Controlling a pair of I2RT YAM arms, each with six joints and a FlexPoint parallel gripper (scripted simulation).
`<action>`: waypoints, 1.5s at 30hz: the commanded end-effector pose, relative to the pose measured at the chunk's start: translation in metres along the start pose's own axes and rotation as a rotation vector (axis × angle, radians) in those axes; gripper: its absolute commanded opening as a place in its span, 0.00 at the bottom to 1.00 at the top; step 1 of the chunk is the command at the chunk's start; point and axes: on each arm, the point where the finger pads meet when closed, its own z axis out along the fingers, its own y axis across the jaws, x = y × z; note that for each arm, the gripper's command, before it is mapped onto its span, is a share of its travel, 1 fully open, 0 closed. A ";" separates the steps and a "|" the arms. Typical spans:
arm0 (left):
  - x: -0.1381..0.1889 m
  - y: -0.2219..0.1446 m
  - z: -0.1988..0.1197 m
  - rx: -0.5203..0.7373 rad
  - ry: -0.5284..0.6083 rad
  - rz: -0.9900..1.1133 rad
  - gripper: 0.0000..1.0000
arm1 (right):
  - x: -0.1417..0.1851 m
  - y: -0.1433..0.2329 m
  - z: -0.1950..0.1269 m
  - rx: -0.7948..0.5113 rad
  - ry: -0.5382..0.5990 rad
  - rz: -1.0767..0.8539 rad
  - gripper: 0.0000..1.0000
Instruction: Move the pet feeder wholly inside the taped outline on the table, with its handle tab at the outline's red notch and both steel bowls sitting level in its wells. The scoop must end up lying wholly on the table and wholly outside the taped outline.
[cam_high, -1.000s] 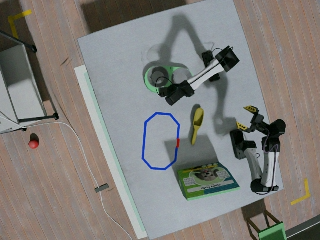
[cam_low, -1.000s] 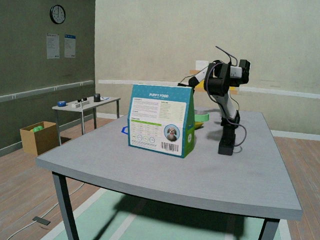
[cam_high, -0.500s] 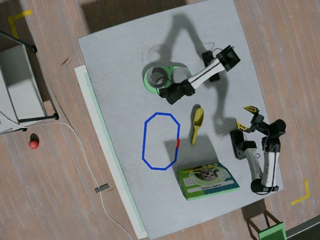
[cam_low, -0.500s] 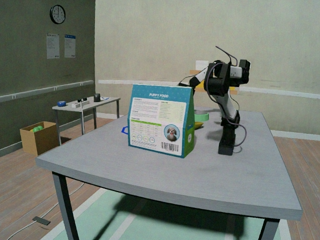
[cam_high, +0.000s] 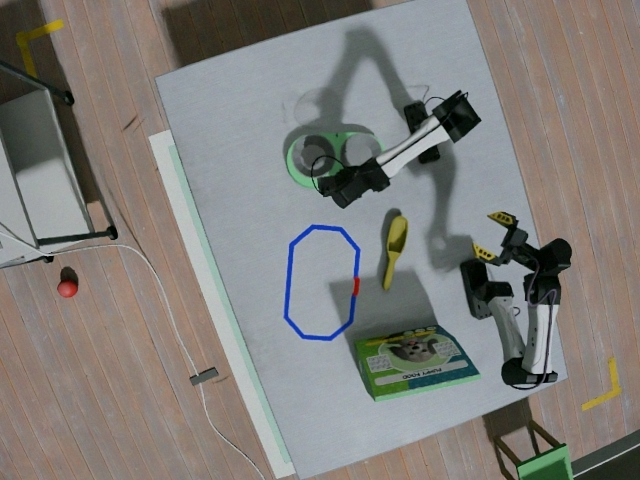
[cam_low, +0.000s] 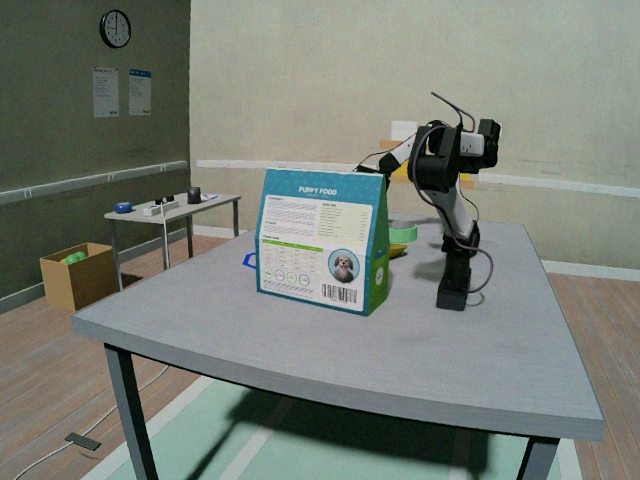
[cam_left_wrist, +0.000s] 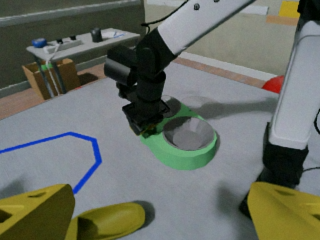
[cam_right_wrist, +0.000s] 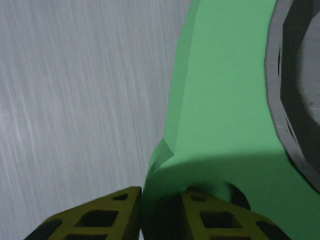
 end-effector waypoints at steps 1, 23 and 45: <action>-0.005 0.001 -0.001 0.006 -0.010 -0.020 0.88 | 0.007 0.000 0.003 -0.011 0.020 -0.031 0.06; -0.005 0.001 -0.001 0.006 -0.010 -0.020 0.88 | 0.008 0.047 0.004 -0.074 0.020 -0.210 0.06; -0.005 0.001 -0.001 0.006 -0.010 -0.020 0.88 | 0.007 0.068 0.002 -0.096 0.027 -0.294 0.06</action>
